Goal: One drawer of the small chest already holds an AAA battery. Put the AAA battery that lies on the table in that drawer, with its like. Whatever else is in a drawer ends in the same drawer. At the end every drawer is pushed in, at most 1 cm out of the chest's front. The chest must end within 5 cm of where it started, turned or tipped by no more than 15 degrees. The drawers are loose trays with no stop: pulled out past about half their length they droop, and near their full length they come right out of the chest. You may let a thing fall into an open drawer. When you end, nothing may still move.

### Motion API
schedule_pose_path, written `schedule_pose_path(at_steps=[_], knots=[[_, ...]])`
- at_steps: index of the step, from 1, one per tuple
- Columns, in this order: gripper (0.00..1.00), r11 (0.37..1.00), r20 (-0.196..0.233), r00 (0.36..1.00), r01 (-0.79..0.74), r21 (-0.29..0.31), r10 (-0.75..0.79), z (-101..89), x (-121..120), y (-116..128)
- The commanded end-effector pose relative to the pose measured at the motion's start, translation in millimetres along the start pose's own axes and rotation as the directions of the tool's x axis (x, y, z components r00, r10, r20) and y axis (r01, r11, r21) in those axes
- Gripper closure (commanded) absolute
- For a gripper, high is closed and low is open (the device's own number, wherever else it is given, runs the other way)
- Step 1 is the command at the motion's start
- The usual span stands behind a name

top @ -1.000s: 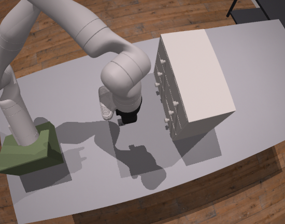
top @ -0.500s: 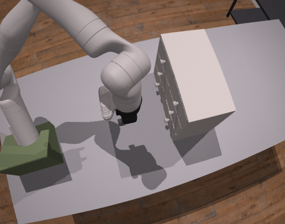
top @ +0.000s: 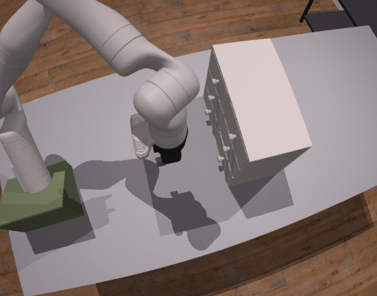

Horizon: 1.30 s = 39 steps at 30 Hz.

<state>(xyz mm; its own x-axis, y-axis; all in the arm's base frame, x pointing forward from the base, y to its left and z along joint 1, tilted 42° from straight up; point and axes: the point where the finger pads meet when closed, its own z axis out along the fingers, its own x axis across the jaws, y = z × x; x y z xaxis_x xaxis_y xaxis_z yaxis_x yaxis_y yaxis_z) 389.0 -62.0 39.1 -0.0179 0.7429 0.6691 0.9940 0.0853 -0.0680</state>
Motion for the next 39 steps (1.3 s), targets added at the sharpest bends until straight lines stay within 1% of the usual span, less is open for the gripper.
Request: schedule_pose_path(at_steps=[1,9,10,39], knots=[[0.33,1.0,0.001,1.0,0.0,-0.002,0.0,-0.9,-0.3,0.3],[0.33,1.0,0.001,1.0,0.0,-0.002,0.0,-0.9,-0.3,0.3],[0.0,1.0,0.001,1.0,0.0,-0.002,0.0,-0.9,-0.3,0.3],[0.0,1.0,0.001,1.0,0.0,-0.002,0.0,-0.9,-0.3,0.3]])
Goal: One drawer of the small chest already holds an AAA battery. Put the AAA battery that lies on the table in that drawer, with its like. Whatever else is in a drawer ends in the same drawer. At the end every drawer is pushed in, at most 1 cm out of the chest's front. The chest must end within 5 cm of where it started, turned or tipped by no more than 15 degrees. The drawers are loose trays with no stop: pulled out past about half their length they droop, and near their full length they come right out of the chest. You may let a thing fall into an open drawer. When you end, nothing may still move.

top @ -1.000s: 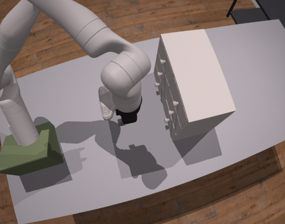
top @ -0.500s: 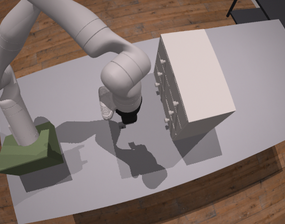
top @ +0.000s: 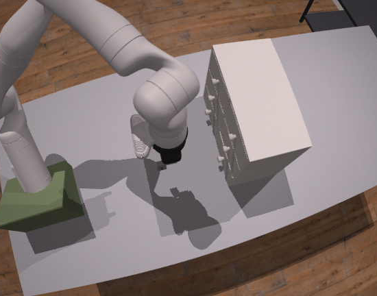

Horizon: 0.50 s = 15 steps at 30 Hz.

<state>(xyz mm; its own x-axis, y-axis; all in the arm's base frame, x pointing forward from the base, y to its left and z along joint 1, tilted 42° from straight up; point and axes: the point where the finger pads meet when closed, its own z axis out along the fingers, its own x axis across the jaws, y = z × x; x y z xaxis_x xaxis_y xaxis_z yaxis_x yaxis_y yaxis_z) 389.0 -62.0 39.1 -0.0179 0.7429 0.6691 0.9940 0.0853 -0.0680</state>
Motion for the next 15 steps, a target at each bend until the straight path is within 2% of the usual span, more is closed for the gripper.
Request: schedule_pose_path(at_steps=[1,15], knots=[[0.0,1.0,0.001,1.0,0.0,-0.002,0.0,-0.9,-0.3,0.3],[0.0,1.0,0.001,1.0,0.0,-0.002,0.0,-0.9,-0.3,0.3]])
